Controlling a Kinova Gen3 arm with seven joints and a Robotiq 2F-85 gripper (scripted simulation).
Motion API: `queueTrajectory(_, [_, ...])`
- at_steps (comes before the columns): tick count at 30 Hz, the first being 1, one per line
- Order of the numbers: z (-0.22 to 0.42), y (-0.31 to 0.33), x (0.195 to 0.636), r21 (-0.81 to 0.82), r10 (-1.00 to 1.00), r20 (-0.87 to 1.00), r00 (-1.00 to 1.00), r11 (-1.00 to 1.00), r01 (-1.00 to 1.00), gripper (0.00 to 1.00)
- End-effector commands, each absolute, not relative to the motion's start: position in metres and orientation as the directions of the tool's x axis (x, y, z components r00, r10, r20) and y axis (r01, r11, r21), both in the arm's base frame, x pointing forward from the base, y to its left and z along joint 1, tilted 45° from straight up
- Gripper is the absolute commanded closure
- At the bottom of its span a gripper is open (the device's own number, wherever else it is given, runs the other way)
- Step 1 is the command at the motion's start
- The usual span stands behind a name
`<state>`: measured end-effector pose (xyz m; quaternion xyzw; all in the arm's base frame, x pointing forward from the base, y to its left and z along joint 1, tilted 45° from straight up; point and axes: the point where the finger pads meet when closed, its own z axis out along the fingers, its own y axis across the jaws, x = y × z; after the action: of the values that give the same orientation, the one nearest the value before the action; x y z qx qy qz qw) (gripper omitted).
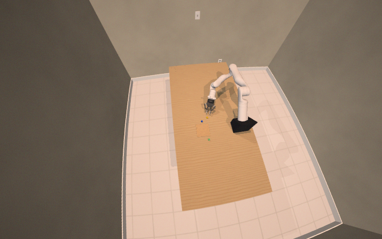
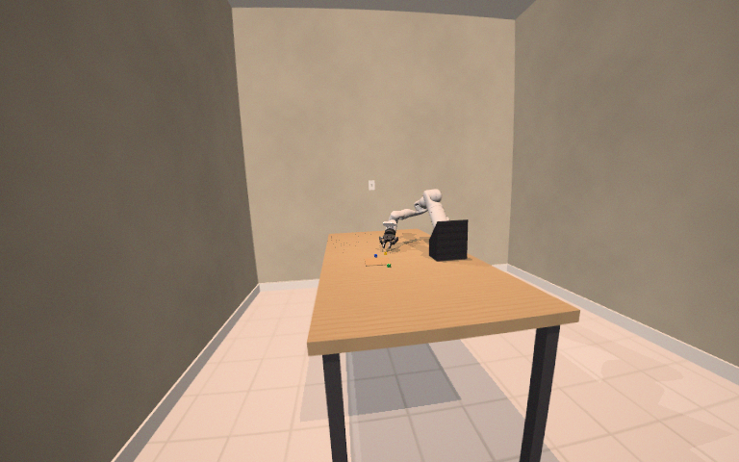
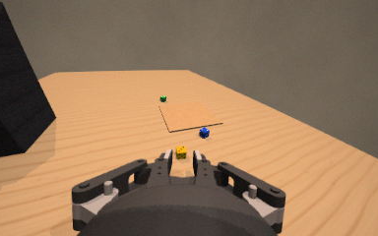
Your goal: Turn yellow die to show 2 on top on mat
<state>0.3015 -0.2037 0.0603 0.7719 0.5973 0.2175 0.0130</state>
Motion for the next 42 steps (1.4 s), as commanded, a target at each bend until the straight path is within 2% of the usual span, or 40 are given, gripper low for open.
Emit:
queueTrajectory(1, [0.065, -0.200, 0.299, 0.274, 0.927, 0.320, 0.197, -0.289, 0.917, 0.69])
queueTrajectory(14, [0.098, -0.167, 0.300, 0.274, 0.927, 0.320, 0.197, -0.289, 0.917, 0.69])
queueTrajectory(27, [0.100, -0.163, 0.300, 0.267, 0.927, 0.318, 0.199, -0.289, 0.919, 0.69])
queueTrajectory(36, [0.091, -0.155, 0.297, 0.218, 0.928, 0.307, 0.214, -0.287, 0.933, 0.69])
queueTrajectory(42, [0.077, -0.141, 0.291, 0.128, 0.932, 0.270, 0.241, -0.283, 0.951, 0.69])
